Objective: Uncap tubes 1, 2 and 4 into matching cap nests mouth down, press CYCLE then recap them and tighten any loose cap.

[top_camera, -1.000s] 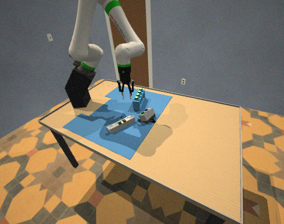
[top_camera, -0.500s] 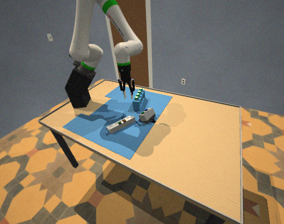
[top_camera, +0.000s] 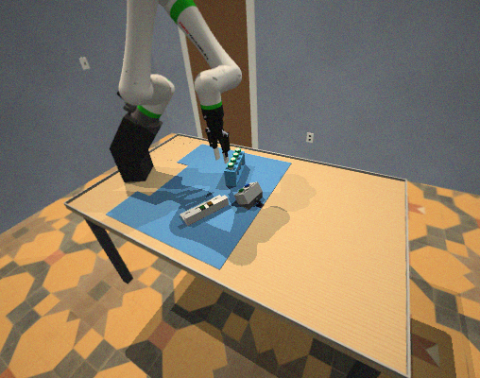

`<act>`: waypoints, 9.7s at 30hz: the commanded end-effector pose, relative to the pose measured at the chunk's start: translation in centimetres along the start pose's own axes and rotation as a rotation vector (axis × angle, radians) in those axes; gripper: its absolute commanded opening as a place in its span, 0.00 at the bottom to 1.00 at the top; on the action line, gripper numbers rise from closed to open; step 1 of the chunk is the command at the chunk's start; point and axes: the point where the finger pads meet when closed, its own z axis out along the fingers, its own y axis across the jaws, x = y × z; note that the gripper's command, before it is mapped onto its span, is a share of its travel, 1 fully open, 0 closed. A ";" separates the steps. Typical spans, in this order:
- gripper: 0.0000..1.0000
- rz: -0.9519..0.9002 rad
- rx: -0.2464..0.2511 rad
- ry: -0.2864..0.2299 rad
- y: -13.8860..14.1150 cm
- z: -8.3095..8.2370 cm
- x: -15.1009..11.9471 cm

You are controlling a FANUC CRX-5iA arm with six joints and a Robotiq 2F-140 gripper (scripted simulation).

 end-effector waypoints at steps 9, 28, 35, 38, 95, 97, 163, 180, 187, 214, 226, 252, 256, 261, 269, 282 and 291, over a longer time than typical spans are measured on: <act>0.35 0.092 0.006 0.080 2.1 0.7 -7.7; 0.35 0.092 0.006 0.080 4.6 1.5 -17.4; 0.35 0.092 0.006 0.080 4.9 1.6 -18.4; 0.35 0.092 0.006 0.080 4.9 1.9 -18.3; 0.00 0.092 0.006 0.080 4.8 6.1 -18.0; 0.00 0.092 0.006 0.080 4.8 6.1 -18.0; 0.35 0.092 0.006 0.080 4.8 6.1 -18.0; 0.00 0.092 0.006 0.080 4.8 6.1 -18.0; 0.00 -0.108 -0.002 0.080 4.8 6.1 -18.0; 0.00 -0.955 -0.036 0.075 4.8 6.0 -18.0; 0.35 -0.955 -0.036 0.075 4.8 6.0 -18.0; 0.35 0.092 0.006 0.080 4.8 6.0 -18.0; 0.00 0.092 0.006 0.080 4.8 6.0 -18.0; 0.00 0.092 0.006 0.080 4.8 6.0 -18.0; 0.00 0.092 0.006 0.080 4.8 6.0 -18.0; 0.00 -0.458 -0.016 0.079 4.8 6.0 -18.0; 0.00 -0.857 -0.032 0.076 4.8 6.0 -18.0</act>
